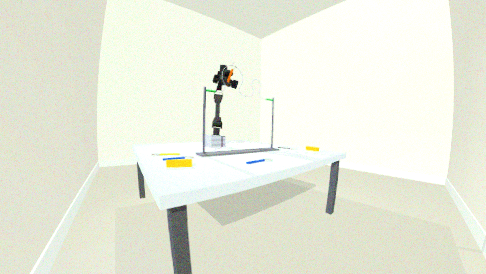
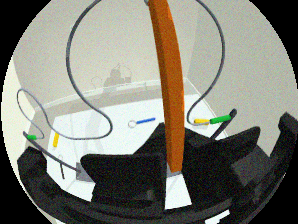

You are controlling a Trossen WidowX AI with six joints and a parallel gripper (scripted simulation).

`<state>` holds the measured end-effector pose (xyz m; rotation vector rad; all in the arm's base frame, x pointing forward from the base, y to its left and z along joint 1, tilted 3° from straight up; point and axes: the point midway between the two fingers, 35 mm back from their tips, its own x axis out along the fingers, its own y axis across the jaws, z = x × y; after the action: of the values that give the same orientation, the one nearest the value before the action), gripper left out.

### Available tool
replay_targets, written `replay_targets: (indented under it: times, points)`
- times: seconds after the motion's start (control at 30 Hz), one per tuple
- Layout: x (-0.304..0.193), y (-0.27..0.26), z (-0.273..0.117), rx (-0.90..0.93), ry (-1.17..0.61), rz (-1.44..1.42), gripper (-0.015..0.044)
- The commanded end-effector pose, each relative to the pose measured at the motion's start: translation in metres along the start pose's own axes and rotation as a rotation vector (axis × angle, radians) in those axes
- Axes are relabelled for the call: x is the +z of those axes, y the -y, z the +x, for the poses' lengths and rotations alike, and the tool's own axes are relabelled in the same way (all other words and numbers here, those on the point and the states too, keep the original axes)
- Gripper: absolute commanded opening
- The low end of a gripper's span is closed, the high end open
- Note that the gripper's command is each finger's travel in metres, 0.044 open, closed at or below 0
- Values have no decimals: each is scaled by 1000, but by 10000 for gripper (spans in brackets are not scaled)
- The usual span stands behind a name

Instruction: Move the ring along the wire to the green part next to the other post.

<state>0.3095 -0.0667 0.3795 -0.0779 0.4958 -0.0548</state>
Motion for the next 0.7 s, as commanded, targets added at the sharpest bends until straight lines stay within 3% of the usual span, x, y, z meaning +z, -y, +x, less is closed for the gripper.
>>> replay_targets:
  times: [0.0,0.67]
  points:
    - [-3,1,1,-23,0,-39,-150]
    - [-1,9,1,-148,30,-254,-150]
